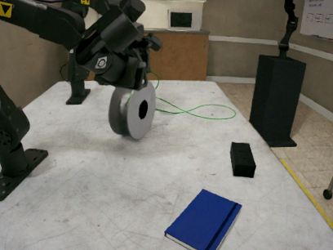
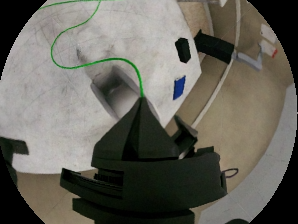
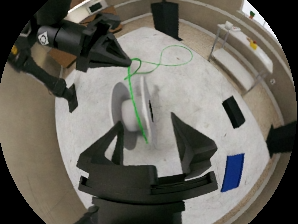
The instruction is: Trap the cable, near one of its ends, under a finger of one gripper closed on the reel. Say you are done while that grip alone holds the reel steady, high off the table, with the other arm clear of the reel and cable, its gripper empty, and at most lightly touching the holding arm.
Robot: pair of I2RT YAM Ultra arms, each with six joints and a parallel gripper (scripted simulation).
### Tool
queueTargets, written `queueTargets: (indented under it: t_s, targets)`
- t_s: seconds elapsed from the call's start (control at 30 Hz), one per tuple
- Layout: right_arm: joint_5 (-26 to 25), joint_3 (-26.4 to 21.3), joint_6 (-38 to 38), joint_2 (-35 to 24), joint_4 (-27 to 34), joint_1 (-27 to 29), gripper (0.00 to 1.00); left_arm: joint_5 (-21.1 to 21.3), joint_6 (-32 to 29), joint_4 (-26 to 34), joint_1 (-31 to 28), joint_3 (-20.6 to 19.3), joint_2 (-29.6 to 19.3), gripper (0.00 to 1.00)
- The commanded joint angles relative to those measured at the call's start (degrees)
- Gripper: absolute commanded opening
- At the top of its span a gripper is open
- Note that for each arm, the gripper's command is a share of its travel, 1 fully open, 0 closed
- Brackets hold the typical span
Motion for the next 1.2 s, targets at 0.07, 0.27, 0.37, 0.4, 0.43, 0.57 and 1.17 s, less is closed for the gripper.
queueTargets:
  t_s: [0.07, 0.27, 0.37, 0.4, 0.43, 0.57, 1.17]
  targets:
    - [-1.05, 0.24, -0.35, -1.95, -0.64, -0.06, 0.75, -0.73, 0.61, 0.64, 0.86, 2.04, 0.77, 0.00]
    - [-1.06, 0.71, -0.49, -2.00, -0.74, -0.29, 0.75, -0.72, 0.61, 0.66, 0.39, 1.58, 1.07, 0.00]
    - [-1.06, 1.35, -0.51, -2.03, -0.83, -0.45, 0.75, -0.75, 0.57, -0.03, 0.20, 2.12, -0.05, 0.00]
    - [-1.06, 1.59, -0.52, -2.04, -0.87, -0.50, 0.75, -0.75, 0.57, -0.11, 0.14, 1.42, -0.04, 0.00]
    - [-1.05, 1.85, -0.52, -2.05, -0.90, -0.56, 0.75, -0.75, 0.57, -0.17, 0.09, 1.50, -0.20, 0.00]
    - [-1.06, 2.35, -0.55, -1.92, -1.06, -0.79, 0.75, -0.78, 0.53, -0.53, -0.18, 1.37, -0.79, 0.00]
    - [-1.14, 1.08, 0.01, 0.01, 0.39, 0.06, 0.75, -0.84, 0.14, -1.62, -0.42, 0.82, -2.27, 0.00]
